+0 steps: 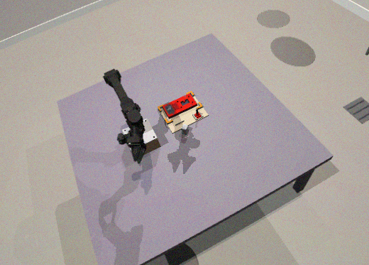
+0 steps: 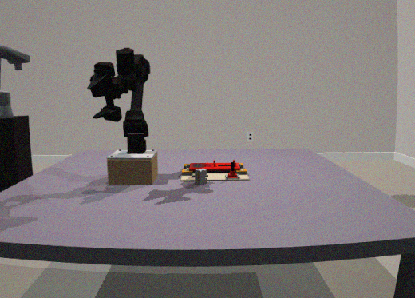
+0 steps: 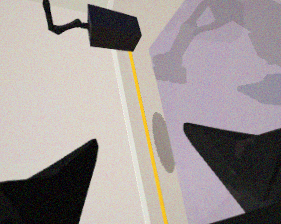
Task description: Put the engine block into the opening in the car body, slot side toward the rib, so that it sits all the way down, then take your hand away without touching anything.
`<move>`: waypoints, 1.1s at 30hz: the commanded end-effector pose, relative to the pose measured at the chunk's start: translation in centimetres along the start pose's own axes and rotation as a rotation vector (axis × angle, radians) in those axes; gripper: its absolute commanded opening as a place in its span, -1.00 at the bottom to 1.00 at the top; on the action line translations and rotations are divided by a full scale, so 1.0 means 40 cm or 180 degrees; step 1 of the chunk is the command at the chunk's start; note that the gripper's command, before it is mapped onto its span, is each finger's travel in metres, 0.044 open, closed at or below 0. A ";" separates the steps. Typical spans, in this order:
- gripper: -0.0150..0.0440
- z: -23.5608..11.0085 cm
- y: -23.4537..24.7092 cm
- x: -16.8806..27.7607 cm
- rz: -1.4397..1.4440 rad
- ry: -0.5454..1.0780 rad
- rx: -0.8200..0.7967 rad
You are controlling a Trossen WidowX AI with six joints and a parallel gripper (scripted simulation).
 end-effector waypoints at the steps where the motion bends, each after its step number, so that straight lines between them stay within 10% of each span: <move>1: 1.00 0.000 -0.009 0.047 -0.0353 0.0268 0.0150; 33: 1.00 -0.118 -0.135 0.350 -0.3017 0.2231 0.0737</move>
Point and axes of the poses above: the point midway between the two fingers, 35 mm back from their tips, its own z axis out along the fingers, its own y axis across the jaws, x = y × z, the point moved 8 cm from there along -z, back along the fingers, and after that the axes turned 1 degree about -z, right-handed, at the moved point
